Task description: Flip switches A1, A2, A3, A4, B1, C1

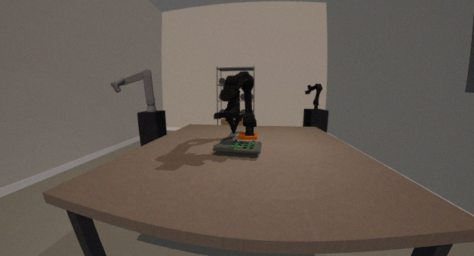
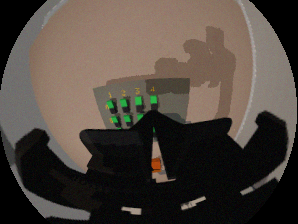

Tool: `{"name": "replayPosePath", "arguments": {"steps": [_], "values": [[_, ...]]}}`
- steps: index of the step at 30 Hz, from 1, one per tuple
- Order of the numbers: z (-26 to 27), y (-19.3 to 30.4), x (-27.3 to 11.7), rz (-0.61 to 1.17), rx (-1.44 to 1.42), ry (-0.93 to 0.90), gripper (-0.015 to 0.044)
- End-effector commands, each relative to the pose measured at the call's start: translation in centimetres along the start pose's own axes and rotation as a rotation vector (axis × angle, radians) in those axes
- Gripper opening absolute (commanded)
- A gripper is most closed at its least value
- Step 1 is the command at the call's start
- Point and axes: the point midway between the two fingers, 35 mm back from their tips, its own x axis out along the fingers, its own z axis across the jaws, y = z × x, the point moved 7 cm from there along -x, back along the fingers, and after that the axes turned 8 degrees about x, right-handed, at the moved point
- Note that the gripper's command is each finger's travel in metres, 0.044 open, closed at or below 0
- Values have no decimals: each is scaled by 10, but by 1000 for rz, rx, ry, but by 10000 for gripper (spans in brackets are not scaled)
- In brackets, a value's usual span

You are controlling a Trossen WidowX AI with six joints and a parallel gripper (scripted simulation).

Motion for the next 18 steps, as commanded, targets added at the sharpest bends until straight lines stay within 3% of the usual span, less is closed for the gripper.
{"name": "replayPosePath", "arguments": {"steps": [1, 5, 18], "values": [[49, 25, -3, 6, -16, -5, 0], [83, 51, -2, 8, -16, -8, 0], [84, 49, 33, 33, -16, -5, 0]]}}
